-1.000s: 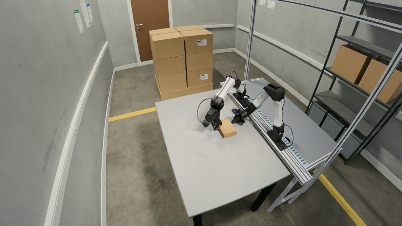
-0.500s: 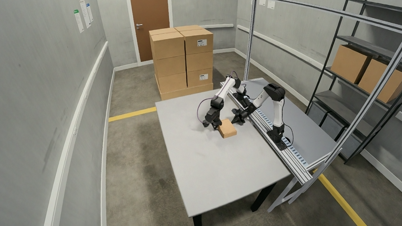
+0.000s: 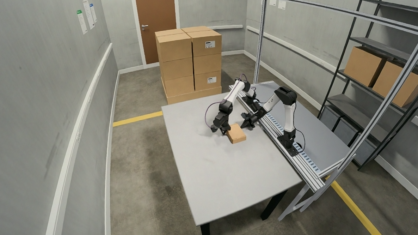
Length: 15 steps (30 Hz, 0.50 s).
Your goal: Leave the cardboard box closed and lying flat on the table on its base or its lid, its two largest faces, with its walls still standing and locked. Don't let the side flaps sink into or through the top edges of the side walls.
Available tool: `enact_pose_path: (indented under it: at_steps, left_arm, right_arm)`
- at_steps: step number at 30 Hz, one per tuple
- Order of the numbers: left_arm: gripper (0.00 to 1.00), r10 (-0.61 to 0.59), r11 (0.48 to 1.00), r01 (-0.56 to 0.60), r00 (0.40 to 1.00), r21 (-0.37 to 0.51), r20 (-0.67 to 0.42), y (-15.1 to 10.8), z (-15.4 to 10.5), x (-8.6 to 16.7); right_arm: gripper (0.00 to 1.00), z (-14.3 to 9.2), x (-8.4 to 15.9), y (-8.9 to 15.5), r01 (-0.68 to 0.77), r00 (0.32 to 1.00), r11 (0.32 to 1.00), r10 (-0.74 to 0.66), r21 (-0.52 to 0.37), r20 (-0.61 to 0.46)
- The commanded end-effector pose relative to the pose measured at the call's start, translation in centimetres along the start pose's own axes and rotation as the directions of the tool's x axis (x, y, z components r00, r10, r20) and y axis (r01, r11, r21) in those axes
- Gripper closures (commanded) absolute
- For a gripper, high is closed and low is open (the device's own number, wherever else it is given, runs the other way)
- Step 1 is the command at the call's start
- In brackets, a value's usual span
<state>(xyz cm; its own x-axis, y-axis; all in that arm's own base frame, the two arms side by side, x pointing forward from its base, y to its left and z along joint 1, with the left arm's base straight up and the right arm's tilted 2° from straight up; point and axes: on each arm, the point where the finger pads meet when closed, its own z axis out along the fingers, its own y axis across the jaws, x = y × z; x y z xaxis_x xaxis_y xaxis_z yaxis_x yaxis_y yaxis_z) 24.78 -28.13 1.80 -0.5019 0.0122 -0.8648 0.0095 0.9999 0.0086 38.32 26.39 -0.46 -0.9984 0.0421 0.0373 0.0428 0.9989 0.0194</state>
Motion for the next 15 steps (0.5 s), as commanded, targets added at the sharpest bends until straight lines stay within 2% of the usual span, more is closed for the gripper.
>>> enact_pose_path:
  at_steps: [1,5,6,7,15]
  left_arm:
    - [0.99,-0.014,1.000,0.014,1.000,0.006,0.009,-0.3,-0.2,-0.4]
    - [0.99,-0.014,1.000,0.014,1.000,0.006,0.009,-0.3,-0.2,-0.4]
    - [0.99,-0.013,1.000,0.013,1.000,0.007,0.015,-0.8,-0.5,-0.4]
    - [0.99,-0.012,1.000,0.012,1.000,0.005,0.014,-0.6,-0.6,-0.3]
    - [0.99,-0.020,1.000,0.020,1.000,0.008,0.017,-0.5,-1.2,-0.3]
  right_arm:
    - [0.99,-0.7,-0.5,0.0,-0.004,1.000,1.000,0.004,-0.011,0.016]
    - [0.99,-0.7,-0.5,0.0,-0.004,1.000,1.000,0.004,-0.011,0.016]
    - [0.99,0.4,-0.8,-0.5,-0.011,1.000,1.000,0.011,0.004,-0.007]
    - [0.99,0.5,-0.8,-0.6,-0.009,1.000,1.000,0.009,0.007,-0.011]
    - [0.99,0.4,-1.4,-0.5,-0.007,1.000,1.000,0.007,0.005,-0.008]
